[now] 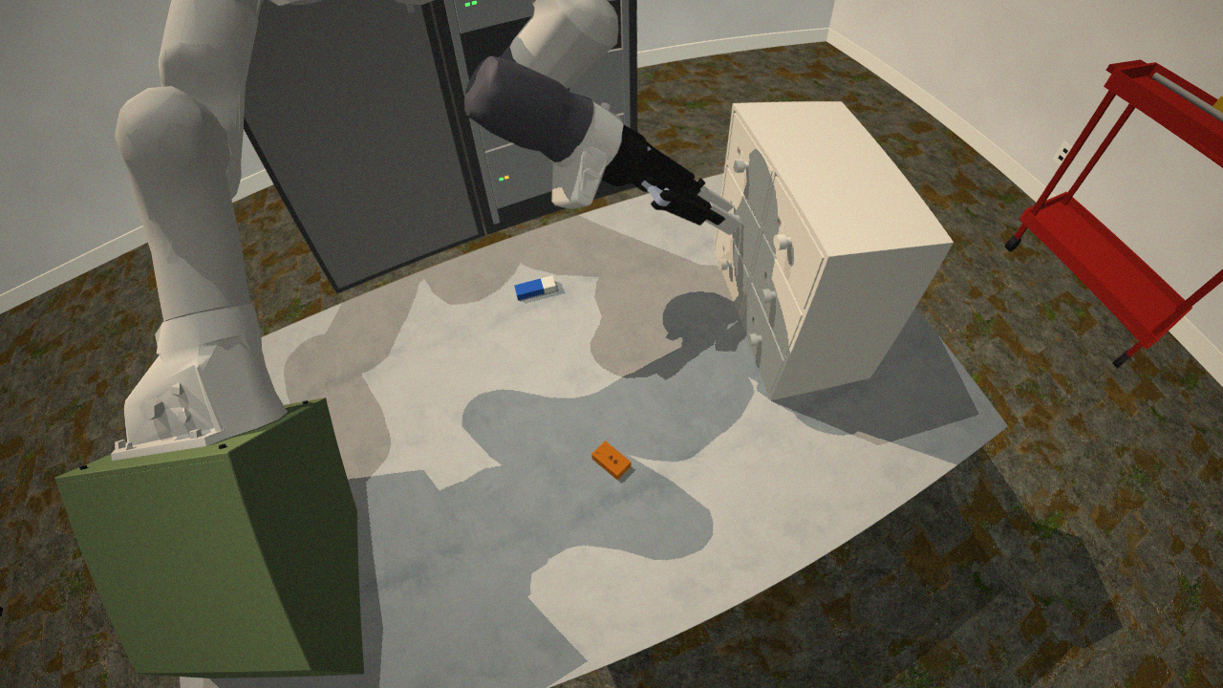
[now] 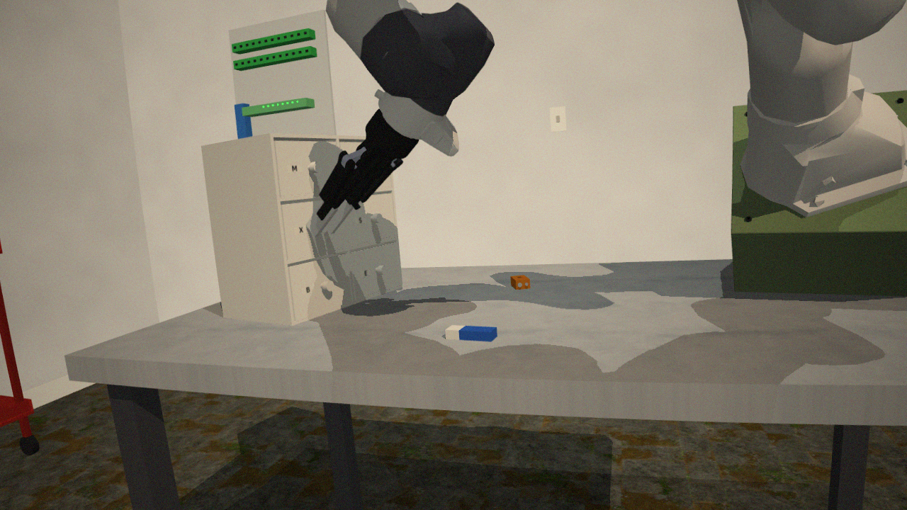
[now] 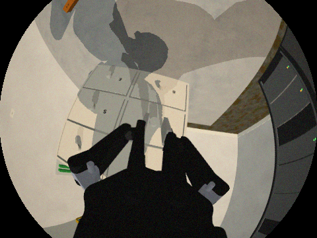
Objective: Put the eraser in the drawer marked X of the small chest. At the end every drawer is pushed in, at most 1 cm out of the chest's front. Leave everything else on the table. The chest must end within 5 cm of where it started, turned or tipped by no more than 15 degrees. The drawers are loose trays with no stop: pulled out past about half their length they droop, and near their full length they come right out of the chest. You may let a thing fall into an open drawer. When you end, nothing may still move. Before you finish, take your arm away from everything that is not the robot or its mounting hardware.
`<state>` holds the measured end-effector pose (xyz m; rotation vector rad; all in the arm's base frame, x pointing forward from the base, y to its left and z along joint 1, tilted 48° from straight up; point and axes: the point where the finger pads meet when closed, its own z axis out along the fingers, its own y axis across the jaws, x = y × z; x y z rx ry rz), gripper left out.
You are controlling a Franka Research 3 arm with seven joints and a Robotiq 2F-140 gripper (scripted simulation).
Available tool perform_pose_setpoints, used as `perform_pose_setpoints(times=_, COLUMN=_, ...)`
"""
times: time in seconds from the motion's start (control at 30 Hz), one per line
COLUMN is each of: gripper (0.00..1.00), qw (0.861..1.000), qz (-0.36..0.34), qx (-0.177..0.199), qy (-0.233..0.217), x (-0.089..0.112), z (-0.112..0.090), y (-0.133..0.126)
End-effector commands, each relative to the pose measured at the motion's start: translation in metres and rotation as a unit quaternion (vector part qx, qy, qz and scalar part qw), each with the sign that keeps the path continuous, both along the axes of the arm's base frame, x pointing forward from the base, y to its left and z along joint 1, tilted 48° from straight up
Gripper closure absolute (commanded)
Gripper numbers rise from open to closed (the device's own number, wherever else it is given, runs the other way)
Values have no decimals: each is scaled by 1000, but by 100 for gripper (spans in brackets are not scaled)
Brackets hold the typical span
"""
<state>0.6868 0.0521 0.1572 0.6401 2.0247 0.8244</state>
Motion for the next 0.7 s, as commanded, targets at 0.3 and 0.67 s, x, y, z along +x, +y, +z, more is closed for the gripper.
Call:
perform_pose_setpoints(times=0.3, gripper=80, qw=1000, qz=-1, qx=2, qy=3, x=0, z=-1, y=-1)
perform_pose_setpoints(times=0.67, gripper=92, qw=1000, qz=-1, qx=2, qy=3, x=0, z=-1, y=-1)
